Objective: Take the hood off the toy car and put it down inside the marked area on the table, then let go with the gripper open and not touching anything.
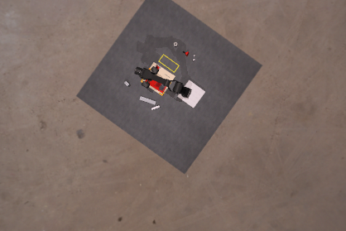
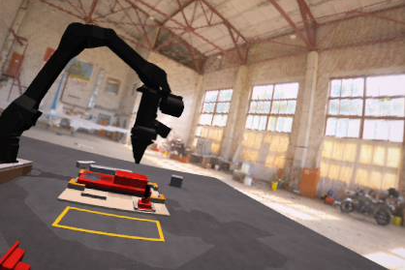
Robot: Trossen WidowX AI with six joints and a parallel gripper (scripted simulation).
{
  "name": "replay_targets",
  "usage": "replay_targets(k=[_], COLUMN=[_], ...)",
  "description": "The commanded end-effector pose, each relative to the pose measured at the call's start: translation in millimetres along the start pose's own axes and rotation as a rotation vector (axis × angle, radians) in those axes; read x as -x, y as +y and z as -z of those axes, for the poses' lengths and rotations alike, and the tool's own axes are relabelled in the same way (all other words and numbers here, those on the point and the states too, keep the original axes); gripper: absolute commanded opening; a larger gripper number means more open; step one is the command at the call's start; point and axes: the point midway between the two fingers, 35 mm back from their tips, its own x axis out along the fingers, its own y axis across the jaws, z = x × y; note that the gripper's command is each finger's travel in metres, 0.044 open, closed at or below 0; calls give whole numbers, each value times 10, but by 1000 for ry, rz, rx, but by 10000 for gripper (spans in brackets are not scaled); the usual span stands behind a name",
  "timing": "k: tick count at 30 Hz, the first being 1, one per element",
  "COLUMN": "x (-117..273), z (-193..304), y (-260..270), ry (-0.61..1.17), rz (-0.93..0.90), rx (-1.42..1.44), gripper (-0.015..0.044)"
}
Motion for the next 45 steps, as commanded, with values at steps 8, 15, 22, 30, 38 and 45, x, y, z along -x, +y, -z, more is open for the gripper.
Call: replay_targets(k=[8, 15, 22, 30, 38, 45], x=[-135, -201, -266, -340, -414, -437], z=[14, 16, 20, 25, 30, 32], y=[11, 16, 21, 26, 30, 32], ry=[9, 9, 9, 9, 9, 9], rz=[-3, -3, -3, -3, -3, -3], rx=[4, 4, 4, 4, 4, 4], gripper=[440, 440, 440, 440, 440, 440])
